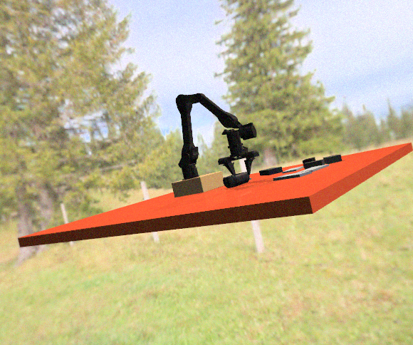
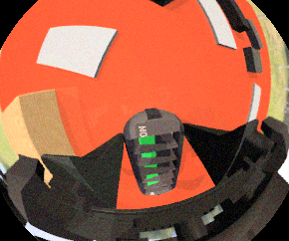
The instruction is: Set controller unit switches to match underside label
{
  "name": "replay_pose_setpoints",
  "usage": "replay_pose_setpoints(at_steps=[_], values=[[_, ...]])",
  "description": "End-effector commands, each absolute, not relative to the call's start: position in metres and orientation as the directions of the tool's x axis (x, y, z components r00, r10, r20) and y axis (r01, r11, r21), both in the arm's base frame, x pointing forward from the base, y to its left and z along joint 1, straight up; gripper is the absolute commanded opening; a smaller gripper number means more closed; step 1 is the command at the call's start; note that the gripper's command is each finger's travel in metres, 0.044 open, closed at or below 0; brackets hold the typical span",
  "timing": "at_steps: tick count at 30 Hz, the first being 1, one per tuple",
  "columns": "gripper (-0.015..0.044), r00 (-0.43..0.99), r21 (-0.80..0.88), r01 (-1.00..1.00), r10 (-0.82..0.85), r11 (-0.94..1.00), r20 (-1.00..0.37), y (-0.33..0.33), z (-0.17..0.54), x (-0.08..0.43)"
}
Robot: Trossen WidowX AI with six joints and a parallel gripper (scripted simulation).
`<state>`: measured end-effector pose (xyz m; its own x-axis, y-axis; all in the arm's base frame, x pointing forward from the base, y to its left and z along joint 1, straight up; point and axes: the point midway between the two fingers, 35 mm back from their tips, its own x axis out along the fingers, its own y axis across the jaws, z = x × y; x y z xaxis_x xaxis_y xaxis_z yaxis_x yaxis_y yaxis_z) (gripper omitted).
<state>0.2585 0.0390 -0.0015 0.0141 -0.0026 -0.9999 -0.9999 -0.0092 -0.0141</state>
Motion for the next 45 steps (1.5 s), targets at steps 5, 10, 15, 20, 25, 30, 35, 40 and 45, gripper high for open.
replay_pose_setpoints(at_steps=[5, 10, 15, 20, 25, 30, 35, 40, 45], values=[[0.0000, 0.022, -0.022, -1.000, 0.004, -0.007, -1.000, 0.045, -0.001, 0.267], [0.0000, 0.022, -0.022, -1.000, 0.004, -0.007, -1.000, 0.047, 0.000, 0.271], [0.0000, 0.022, -0.022, -1.000, 0.005, -0.007, -1.000, 0.049, 0.000, 0.273], [0.0000, 0.022, -0.022, -1.000, 0.005, -0.007, -1.000, 0.051, 0.001, 0.277], [0.0000, 0.023, -0.023, -1.000, 0.005, -0.007, -1.000, 0.054, 0.001, 0.281], [0.0000, 0.023, -0.023, -1.000, 0.005, -0.007, -1.000, 0.056, 0.001, 0.284], [0.0000, 0.023, -0.023, -1.000, 0.005, -0.007, -1.000, 0.058, 0.001, 0.287], [0.0000, 0.023, -0.023, -1.000, 0.006, -0.007, -1.000, 0.060, 0.001, 0.290], [0.0000, 0.024, -0.024, -1.000, 0.006, -0.007, -1.000, 0.062, 0.001, 0.294]])
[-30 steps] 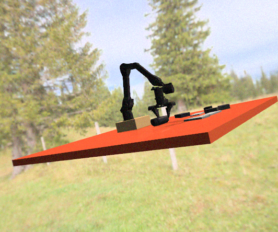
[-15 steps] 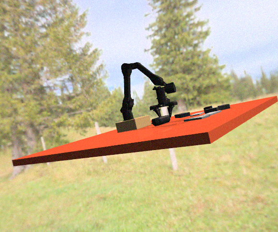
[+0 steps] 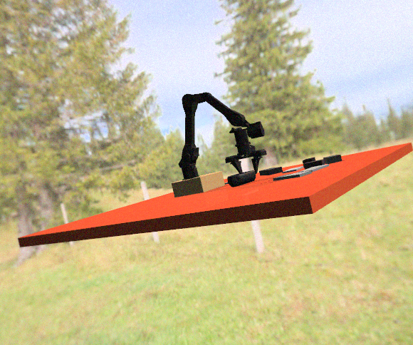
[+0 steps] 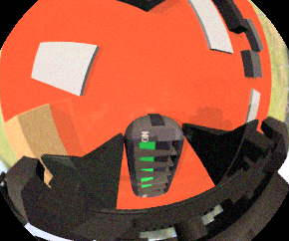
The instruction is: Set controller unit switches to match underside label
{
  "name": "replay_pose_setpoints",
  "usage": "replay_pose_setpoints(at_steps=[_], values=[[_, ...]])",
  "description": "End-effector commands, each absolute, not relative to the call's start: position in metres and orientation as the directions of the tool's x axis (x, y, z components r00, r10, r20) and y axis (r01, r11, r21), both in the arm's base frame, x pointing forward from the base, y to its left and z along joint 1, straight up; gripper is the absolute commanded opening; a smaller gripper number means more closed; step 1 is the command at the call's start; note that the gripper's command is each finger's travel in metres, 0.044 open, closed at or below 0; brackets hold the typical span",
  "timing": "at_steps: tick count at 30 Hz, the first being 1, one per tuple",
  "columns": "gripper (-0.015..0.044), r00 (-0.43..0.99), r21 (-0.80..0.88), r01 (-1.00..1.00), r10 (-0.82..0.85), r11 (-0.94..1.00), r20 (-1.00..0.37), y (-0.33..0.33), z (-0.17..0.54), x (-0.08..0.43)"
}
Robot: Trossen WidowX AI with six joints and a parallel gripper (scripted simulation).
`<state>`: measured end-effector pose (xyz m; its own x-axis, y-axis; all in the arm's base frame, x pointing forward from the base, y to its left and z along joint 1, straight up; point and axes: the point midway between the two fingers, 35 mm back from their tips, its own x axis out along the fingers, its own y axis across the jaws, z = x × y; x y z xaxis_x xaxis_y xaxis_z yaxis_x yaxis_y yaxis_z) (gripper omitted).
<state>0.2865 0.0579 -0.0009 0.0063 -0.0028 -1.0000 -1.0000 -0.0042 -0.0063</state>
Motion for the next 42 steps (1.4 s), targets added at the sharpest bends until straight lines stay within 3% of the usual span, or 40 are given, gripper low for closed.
replay_pose_setpoints(at_steps=[1, 42], values=[[0.0000, 0.024, -0.024, -1.000, 0.006, -0.007, -1.000, 0.063, 0.001, 0.295], [0.0000, 0.026, -0.026, -1.000, 0.007, -0.007, -1.000, 0.083, 0.003, 0.326]])
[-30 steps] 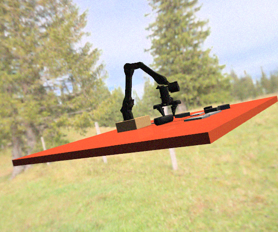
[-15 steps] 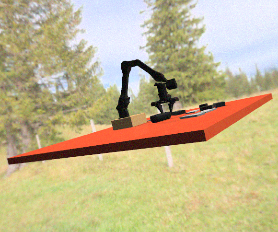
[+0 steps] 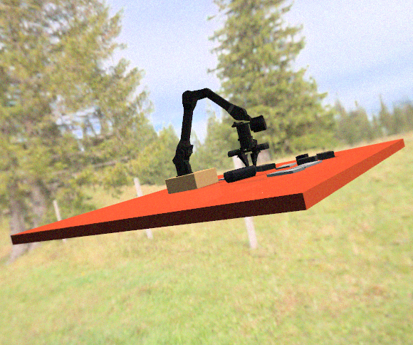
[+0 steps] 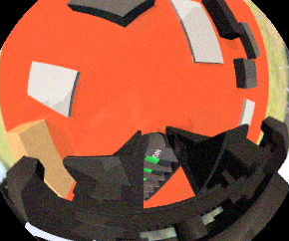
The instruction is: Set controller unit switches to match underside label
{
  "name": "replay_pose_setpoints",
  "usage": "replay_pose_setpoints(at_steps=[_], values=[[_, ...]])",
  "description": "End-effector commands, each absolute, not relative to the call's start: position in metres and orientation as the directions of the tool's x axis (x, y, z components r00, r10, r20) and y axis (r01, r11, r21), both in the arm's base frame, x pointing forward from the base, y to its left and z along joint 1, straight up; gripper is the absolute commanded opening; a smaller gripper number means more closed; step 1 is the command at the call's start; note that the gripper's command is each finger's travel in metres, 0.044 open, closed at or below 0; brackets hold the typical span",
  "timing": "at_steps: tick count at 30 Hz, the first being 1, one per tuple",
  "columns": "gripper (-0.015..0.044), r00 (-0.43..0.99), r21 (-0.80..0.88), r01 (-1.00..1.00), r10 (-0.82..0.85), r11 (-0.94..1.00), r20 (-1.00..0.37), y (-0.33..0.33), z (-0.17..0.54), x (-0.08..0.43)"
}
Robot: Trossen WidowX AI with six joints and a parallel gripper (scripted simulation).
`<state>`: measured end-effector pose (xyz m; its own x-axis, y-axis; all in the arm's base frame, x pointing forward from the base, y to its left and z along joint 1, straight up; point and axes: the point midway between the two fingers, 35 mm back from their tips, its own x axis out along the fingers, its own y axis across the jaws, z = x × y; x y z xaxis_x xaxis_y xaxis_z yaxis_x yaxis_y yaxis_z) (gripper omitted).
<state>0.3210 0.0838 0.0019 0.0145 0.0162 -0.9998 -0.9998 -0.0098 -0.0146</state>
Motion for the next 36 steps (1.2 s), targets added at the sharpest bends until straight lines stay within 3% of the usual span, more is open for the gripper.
replay_pose_setpoints(at_steps=[1, 14, 18, 28, 36], values=[[0.0000, 0.026, -0.026, -1.000, 0.007, -0.007, -1.000, 0.083, 0.003, 0.326], [0.0341, 0.021, -0.022, -1.000, 0.013, -0.010, -1.000, 0.084, 0.005, 0.323], [0.0440, 0.026, -0.026, -1.000, 0.008, -0.007, -1.000, 0.084, 0.049, 0.322], [0.0440, 0.026, -0.026, -1.000, 0.008, -0.007, -1.000, 0.084, 0.051, 0.322], [0.0230, 0.177, -0.191, -0.943, -0.075, 0.271, -0.981, 0.079, 0.036, 0.293]])
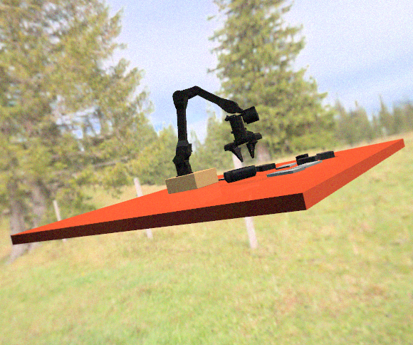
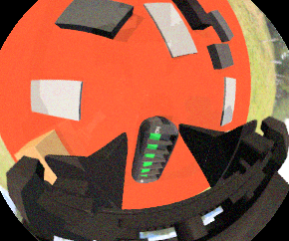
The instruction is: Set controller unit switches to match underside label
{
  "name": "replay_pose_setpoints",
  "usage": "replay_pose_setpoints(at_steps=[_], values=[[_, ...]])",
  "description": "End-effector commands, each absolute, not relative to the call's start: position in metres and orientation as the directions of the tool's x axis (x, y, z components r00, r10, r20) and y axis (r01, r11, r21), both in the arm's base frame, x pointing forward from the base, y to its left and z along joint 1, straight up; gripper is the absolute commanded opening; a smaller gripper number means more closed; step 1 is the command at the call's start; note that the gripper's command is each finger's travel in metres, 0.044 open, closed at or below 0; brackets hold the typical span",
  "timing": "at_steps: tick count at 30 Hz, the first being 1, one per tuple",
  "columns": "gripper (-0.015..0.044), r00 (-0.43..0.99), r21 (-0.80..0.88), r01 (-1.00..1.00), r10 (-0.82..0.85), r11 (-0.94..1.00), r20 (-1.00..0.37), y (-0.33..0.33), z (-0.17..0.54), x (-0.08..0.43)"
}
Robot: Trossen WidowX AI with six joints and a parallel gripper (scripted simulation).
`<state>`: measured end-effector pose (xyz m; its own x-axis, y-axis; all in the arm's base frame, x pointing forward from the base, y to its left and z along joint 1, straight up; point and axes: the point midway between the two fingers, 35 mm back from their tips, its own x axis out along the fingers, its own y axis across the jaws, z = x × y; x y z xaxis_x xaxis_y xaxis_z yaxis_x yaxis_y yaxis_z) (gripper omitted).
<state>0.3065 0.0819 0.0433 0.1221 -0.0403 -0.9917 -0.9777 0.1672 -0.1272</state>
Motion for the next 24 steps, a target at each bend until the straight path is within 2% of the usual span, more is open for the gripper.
replay_pose_setpoints(at_steps=[1, 5, 9, 24], values=[[0.0204, 0.201, -0.218, -0.924, -0.085, 0.313, -0.976, 0.078, 0.034, 0.288], [0.0099, 0.279, -0.302, -0.842, -0.118, 0.447, -0.953, 0.073, 0.026, 0.272], [0.0000, 0.283, -0.306, -0.837, -0.119, 0.453, -0.952, 0.073, 0.025, 0.271], [0.0000, 0.282, -0.306, -0.837, -0.120, 0.453, -0.952, 0.073, 0.018, 0.272]])
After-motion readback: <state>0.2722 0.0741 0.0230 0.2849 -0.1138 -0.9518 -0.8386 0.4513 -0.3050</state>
